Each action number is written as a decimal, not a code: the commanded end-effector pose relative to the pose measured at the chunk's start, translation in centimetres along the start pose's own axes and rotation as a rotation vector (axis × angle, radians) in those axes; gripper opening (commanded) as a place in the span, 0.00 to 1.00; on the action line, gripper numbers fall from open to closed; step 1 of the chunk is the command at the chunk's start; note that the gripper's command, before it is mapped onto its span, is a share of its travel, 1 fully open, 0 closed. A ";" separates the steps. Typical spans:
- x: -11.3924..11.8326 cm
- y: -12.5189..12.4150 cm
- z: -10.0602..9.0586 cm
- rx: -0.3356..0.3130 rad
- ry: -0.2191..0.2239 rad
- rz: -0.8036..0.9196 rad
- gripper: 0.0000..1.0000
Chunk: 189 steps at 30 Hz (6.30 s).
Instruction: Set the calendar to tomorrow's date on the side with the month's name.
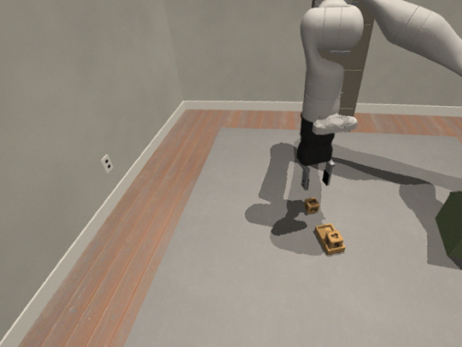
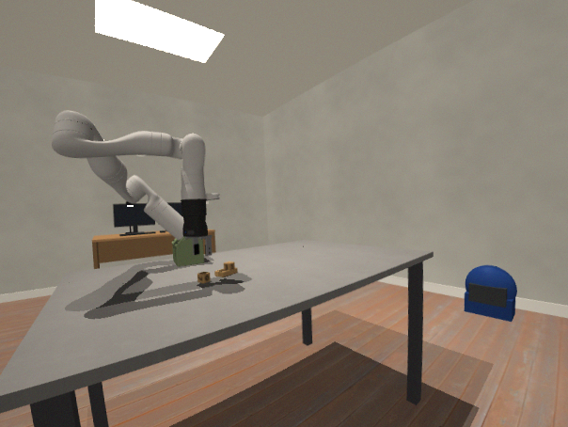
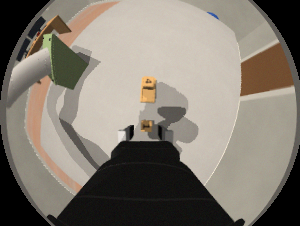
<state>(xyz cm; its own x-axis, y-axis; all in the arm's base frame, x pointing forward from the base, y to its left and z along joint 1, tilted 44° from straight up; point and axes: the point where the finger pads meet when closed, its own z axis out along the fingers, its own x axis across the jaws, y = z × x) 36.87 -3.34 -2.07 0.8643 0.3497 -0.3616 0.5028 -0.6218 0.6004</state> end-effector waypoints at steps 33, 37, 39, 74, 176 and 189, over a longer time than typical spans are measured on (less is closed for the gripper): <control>0.1 0.1 -0.1 -0.001 0.002 0.037 0.87; 0.1 0.1 -0.1 -0.001 0.002 0.037 0.87; 0.1 0.1 -0.1 -0.001 0.002 0.037 0.87; 0.1 0.1 1.9 -0.001 0.003 0.037 0.87; 0.1 0.0 5.1 -0.001 0.003 0.037 0.87; 0.1 0.0 5.1 -0.001 0.003 0.037 0.87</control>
<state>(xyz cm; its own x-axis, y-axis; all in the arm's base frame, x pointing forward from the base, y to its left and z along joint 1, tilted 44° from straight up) 36.83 -7.02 -5.77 0.8823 0.3272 -0.3384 0.4705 -0.6338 0.6140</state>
